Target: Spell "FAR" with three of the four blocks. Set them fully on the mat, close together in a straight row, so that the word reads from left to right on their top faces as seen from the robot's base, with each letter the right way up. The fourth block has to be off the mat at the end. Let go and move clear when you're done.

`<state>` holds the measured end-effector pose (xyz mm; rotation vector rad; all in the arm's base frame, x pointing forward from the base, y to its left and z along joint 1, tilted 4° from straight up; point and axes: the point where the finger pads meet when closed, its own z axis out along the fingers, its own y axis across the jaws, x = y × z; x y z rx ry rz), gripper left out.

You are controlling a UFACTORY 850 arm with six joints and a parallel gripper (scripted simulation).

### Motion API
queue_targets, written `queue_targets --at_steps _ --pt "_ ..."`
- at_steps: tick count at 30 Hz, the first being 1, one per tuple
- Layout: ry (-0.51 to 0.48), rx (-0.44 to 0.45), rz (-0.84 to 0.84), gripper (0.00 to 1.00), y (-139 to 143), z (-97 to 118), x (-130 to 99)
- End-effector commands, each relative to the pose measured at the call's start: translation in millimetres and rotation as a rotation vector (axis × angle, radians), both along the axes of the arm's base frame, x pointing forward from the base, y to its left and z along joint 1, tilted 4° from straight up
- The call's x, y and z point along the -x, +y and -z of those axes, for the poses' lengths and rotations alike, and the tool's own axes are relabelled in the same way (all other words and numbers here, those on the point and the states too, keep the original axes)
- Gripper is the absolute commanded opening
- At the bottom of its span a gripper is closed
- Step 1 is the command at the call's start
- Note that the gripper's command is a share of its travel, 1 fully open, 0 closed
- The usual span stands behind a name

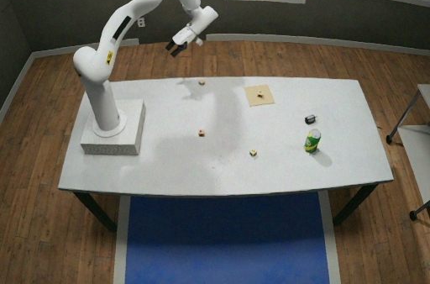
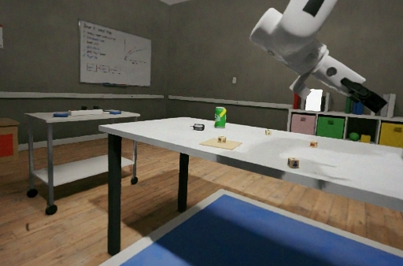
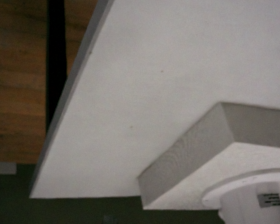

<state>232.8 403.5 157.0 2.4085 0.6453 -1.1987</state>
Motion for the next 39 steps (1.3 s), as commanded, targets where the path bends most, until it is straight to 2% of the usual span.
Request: queue_targets --at_steps 1,20,26,29,32,34,35,38,39 --pt "-0.001 -0.001 0.000 1.00 0.5 -0.7 -0.4" --pt "-0.009 -0.008 0.003 1.00 0.0 1.0 -1.0" --pt "-0.130 -0.105 0.055 1.00 -7.9 25.4 -12.3" --pt "-0.150 -0.120 0.063 1.00 -9.1 29.1 -14.4" --pt "-0.221 -0.173 0.092 1.00 -13.4 41.1 -22.5" --pt "-0.221 -0.173 0.092 1.00 -13.4 41.1 -22.5" --pt "-0.271 -0.209 0.111 1.00 -16.4 48.5 -28.4" --pt "-0.290 -0.223 0.118 1.00 -17.5 51.2 -30.8" --pt "-0.330 -0.250 0.134 1.00 -20.0 56.5 -36.0"
